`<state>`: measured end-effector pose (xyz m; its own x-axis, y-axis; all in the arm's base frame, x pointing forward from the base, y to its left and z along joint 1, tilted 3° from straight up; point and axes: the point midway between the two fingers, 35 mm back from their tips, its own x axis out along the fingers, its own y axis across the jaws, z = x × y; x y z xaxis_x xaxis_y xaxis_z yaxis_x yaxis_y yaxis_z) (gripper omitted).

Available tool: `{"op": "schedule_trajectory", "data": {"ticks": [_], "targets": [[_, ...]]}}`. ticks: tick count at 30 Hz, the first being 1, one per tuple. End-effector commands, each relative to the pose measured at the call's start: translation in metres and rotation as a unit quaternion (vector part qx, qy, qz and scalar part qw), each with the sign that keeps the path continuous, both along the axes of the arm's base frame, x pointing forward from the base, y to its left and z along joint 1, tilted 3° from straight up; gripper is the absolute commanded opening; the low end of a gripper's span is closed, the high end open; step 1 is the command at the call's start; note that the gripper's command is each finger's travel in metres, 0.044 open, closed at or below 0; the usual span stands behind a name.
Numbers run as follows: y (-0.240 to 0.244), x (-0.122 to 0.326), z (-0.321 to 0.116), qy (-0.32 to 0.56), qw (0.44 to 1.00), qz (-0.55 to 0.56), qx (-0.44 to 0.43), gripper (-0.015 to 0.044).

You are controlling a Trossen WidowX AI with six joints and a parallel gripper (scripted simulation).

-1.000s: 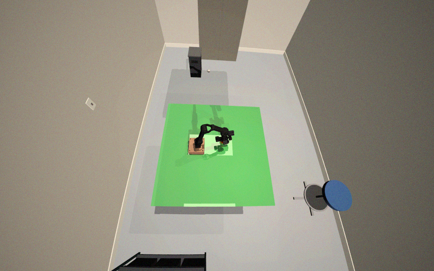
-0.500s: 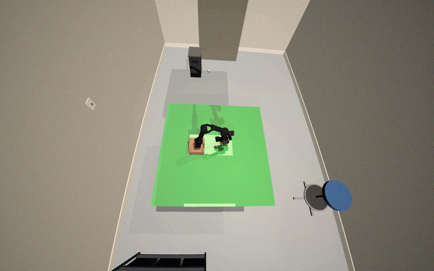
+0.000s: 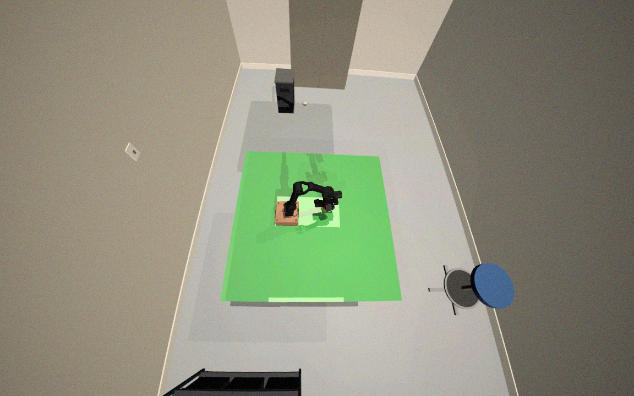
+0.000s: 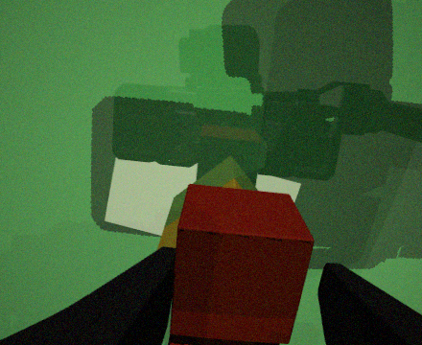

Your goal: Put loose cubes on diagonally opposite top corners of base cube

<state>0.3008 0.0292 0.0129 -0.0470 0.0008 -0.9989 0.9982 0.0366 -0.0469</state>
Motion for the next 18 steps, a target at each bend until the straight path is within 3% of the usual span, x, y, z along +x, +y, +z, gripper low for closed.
{"op": "schedule_trajectory", "data": {"ticks": [1, 18], "targets": [[0.0, 0.003, 0.008, -0.007, 1.0, 0.0, 0.001, 0.0205], [0.0, 0.004, 0.023, -0.007, 1.0, 0.0, 0.001, 0.0205]]}}
